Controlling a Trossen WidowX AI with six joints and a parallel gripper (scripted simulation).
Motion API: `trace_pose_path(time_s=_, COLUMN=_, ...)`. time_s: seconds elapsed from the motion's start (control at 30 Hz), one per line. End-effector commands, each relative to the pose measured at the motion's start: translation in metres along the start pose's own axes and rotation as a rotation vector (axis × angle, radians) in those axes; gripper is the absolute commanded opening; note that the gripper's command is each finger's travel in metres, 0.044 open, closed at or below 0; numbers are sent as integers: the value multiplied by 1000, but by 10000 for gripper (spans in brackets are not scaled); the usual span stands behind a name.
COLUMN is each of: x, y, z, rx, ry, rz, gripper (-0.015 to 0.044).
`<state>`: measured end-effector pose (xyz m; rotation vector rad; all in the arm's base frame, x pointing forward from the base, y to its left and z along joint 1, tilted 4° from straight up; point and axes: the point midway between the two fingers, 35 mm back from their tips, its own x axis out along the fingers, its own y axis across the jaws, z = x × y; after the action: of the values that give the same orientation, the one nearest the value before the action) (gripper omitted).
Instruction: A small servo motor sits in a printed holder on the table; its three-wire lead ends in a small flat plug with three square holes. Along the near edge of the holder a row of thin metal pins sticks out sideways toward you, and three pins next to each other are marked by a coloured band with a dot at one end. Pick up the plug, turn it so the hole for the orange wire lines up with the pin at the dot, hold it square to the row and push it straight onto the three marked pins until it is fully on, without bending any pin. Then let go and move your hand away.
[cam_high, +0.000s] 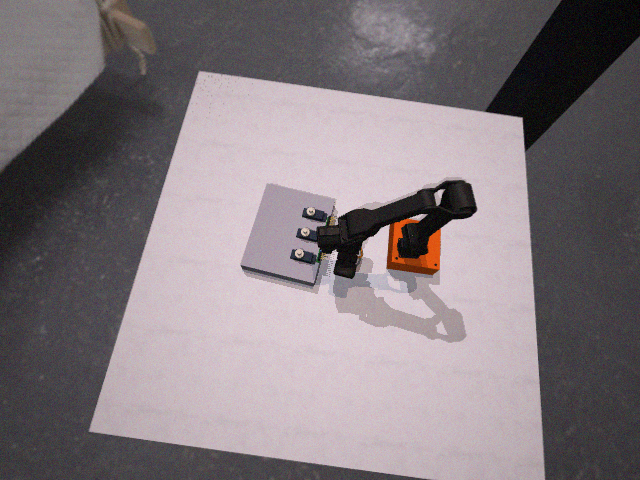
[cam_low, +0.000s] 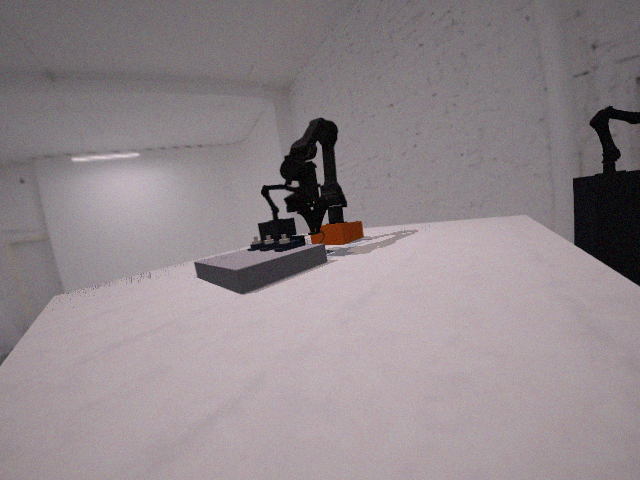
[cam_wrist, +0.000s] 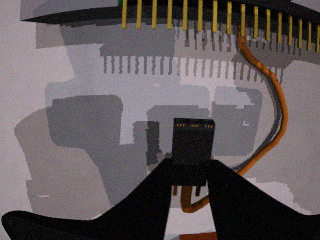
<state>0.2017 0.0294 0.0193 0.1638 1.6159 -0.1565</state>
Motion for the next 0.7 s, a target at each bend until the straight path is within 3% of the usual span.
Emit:
trace_pose_path(time_s=0.0, x=1, y=1, z=5, rx=4, ry=2, rz=4, gripper=0)
trace_pose_path(time_s=0.67, x=-2, y=0, z=40, rx=4, ry=-1, rz=4, gripper=0)
